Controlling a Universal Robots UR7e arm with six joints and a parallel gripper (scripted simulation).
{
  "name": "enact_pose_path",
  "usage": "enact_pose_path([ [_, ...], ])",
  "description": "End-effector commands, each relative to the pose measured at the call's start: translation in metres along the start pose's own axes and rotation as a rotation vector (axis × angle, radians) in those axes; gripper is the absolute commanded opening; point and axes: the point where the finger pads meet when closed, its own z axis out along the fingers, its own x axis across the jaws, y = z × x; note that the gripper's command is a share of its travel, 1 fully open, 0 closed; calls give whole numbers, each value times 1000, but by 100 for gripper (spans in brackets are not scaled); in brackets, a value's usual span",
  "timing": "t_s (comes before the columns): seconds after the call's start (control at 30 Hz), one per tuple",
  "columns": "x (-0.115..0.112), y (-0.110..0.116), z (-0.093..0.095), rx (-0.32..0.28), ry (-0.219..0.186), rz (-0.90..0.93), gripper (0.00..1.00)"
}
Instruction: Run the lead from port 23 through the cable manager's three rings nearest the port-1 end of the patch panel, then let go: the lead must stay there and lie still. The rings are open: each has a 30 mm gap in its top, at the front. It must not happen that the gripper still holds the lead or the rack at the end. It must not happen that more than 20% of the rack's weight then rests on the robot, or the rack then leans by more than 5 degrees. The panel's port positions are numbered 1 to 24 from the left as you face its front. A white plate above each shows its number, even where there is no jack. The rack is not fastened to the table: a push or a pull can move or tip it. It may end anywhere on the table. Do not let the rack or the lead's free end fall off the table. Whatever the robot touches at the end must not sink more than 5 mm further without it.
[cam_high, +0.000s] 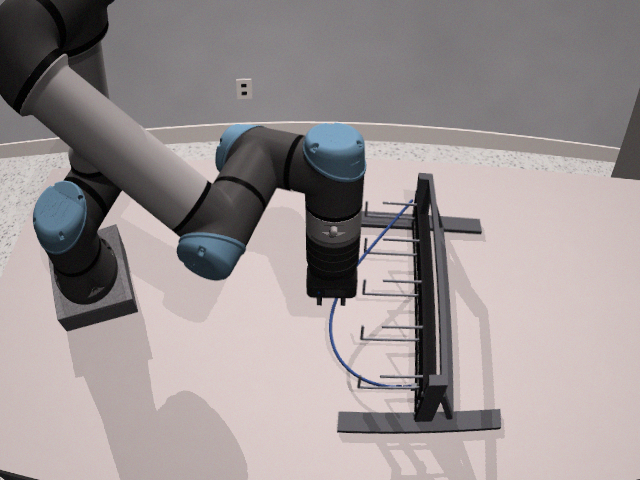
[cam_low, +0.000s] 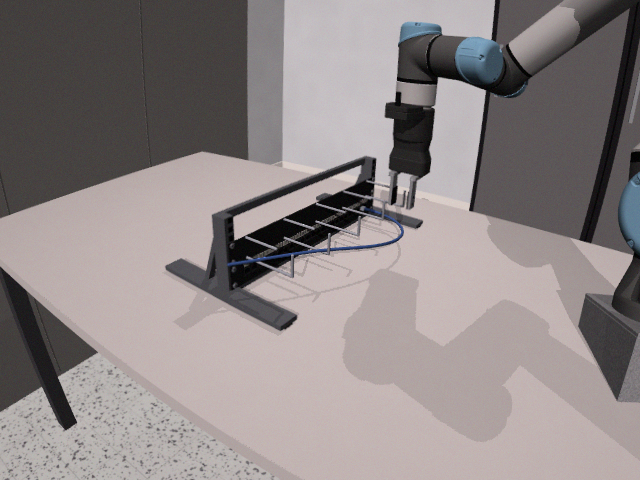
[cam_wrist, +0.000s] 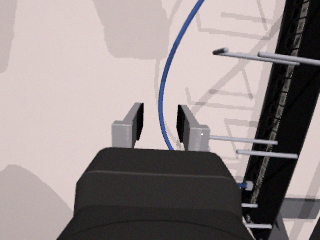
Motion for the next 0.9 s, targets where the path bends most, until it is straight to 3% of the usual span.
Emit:
enact_pose_path([
  [0.0,0,0,15,0,1,0,67],
  [0.53,0,0,52,0,1,0,67],
  [0.87,0,0,62,0,1,0,67],
])
